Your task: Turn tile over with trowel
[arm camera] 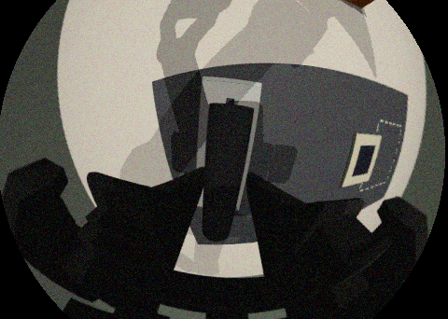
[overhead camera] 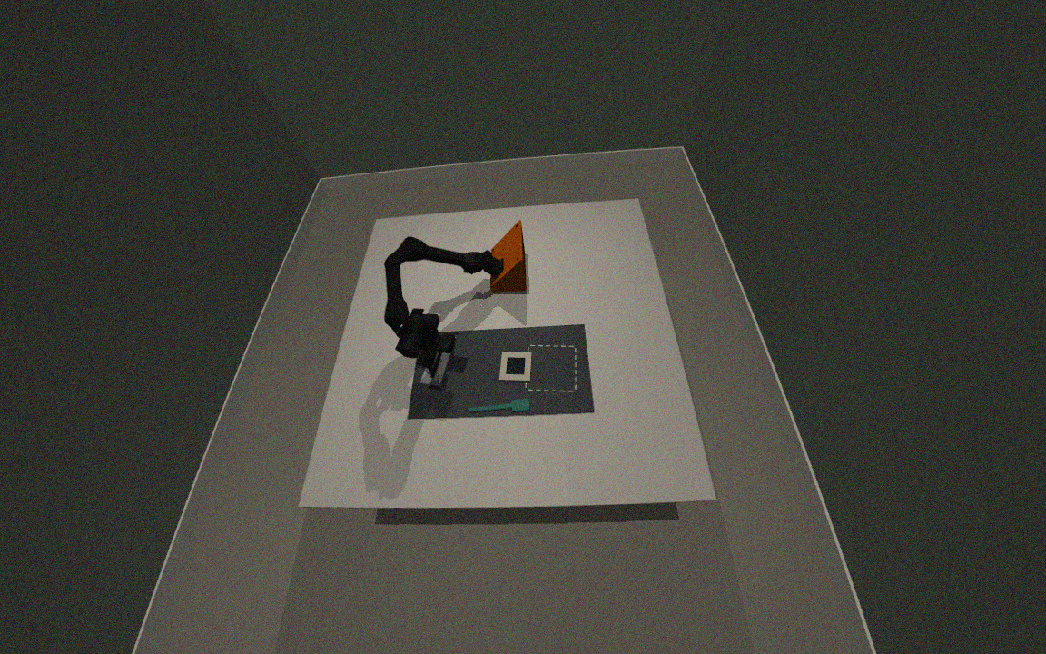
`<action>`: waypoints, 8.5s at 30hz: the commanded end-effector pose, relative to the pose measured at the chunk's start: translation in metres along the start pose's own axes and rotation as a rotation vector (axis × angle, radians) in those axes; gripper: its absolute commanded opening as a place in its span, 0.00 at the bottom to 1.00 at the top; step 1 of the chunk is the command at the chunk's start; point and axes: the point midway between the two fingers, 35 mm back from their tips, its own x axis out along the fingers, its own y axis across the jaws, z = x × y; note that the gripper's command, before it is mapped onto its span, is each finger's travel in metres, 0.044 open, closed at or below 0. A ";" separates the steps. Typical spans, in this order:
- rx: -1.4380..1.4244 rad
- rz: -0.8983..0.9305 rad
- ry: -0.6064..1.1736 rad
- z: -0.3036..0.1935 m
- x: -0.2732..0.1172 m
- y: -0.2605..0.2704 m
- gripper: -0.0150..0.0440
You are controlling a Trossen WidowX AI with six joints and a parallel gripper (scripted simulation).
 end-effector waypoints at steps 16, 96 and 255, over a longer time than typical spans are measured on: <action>-0.005 -0.004 -0.002 0.001 0.001 -0.001 0.47; 0.955 -0.004 -0.006 0.001 -0.043 -0.001 0.71; 3.518 -0.798 -1.632 0.010 0.028 -0.012 0.72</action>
